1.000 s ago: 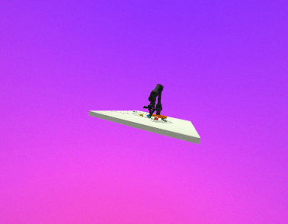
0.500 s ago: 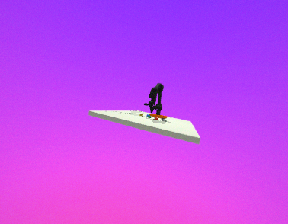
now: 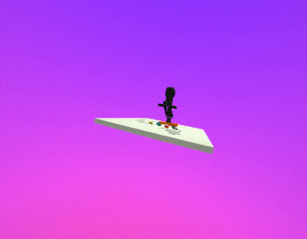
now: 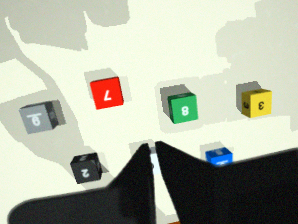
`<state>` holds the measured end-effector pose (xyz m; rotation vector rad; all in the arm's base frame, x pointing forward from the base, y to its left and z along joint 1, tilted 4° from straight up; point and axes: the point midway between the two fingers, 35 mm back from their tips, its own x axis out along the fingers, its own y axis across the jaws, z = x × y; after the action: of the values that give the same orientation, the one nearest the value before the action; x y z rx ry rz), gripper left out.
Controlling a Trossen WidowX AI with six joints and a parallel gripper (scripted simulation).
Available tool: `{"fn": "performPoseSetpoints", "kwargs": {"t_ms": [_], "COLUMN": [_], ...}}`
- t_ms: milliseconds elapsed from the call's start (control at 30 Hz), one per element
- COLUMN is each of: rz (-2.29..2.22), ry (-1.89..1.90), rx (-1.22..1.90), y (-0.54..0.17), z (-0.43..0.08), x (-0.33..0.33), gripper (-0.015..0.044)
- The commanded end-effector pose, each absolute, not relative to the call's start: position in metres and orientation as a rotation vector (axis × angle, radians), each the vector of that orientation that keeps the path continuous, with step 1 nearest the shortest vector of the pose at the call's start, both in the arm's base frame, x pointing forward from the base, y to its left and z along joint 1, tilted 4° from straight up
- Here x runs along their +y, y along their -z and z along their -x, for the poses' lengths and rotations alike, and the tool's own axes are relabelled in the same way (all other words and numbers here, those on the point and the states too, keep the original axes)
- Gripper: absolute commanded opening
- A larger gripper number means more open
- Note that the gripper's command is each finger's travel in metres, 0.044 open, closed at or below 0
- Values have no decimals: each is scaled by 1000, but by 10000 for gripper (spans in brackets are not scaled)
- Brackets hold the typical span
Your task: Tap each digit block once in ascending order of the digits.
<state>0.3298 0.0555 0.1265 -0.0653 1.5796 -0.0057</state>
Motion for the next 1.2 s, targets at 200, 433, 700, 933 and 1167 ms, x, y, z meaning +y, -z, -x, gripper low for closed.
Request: {"fn": "performPoseSetpoints", "kwargs": {"t_ms": [200, 433, 700, 933, 1167], "rz": [65, 65, 65, 65, 65], "ry": [-18, -19, -18, -18, -18], "rx": [1581, 1581, 1581, 1581, 1581], "y": [-125, -116, -44, -43, -32], "z": [-330, -331, -329, -329, -329], "x": [176, 177, 175, 175, 174], "gripper": [20, 20, 20, 20, 20]}}
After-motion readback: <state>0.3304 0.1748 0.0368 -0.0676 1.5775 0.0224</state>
